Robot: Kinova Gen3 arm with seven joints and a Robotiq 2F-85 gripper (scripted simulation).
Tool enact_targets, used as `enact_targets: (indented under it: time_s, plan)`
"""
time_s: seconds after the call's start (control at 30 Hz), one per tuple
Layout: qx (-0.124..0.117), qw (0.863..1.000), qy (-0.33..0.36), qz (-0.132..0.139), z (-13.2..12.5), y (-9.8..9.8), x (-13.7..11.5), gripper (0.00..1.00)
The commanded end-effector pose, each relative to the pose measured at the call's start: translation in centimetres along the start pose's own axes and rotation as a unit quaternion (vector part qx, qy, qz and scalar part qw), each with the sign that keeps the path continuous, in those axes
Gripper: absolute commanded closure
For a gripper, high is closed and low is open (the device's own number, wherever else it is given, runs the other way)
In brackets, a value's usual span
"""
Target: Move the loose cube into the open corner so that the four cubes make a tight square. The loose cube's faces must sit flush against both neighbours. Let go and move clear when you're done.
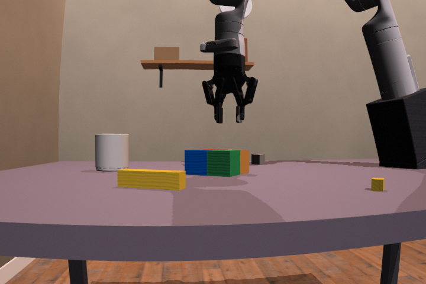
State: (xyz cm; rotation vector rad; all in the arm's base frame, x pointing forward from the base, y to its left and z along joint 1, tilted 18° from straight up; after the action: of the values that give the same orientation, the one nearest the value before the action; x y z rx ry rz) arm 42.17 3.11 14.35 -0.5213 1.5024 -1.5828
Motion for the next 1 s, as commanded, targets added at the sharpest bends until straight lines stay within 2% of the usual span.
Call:
enact_targets:
  time_s: [0.0,0.33,0.5,0.7,0.83,0.9,0.97]
  plan:
    - [-0.003,1.000,0.006,0.000,-0.3,-0.1,0.0,0.46]
    - [-0.003,1.000,0.004,0.000,-0.2,-0.1,0.0,0.47]
    - [-0.004,1.000,-0.020,0.001,-0.1,-0.1,-0.3,0.47]
    - [-0.006,0.995,-0.104,0.002,0.4,0.0,-1.2,0.47]
    - [-0.008,0.981,-0.193,0.004,1.0,0.1,-2.2,0.47]
    - [-0.008,0.981,-0.193,0.004,1.0,0.1,-2.2,0.47]
    - [-0.009,0.970,-0.245,0.005,1.3,0.1,-2.8,0.47]
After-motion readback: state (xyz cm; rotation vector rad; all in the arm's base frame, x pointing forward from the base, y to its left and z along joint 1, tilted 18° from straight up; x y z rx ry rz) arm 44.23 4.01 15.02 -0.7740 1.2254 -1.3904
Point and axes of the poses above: the point where the finger pads meet when closed, its own y axis out along the fingers, its own z axis across the jaws, x = y × z, the point moved 7 cm from there along -y, back along the fingers, and after that the axes turned 12 degrees about y, right-handed, at the moved point
